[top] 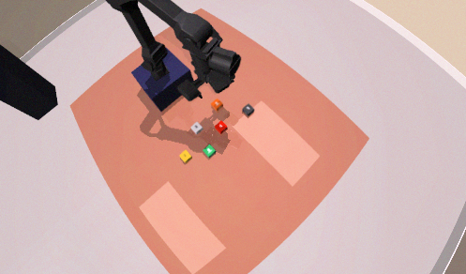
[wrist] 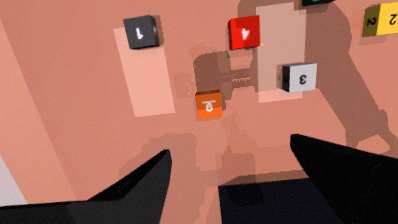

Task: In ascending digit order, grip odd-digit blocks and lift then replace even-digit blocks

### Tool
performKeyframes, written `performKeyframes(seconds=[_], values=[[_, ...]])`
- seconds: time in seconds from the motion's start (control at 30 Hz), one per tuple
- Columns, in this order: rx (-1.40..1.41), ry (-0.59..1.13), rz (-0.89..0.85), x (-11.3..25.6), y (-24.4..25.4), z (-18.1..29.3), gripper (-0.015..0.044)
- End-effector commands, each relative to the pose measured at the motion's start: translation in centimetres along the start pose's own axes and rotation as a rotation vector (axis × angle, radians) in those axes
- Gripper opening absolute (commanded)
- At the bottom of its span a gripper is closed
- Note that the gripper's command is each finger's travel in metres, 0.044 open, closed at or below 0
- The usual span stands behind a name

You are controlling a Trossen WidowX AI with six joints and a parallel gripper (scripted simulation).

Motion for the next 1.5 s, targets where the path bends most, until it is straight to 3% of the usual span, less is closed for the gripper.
performKeyframes(seconds=[0.0,0.57,0.97,1.47], values=[[-0.016,-0.001,0.007,0.0,0.5,0.4,0.04],[-0.016,-0.001,0.007,0.1,0.6,0.3,0.04],[-0.016,-0.012,0.001,0.3,6.4,-10.7,0.04],[-0.016,-0.012,0.001,0.3,6.5,-10.8,0.04]])
Point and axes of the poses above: the point midway between the two fingers, 35 mm back from their tips, its own x axis back along the fingers, its own y axis across the jaws, z = x × y, the point moved 3 cm from there along x, back along the fingers, and after that the axes turned 11 degrees about x, right-handed, at the moved point
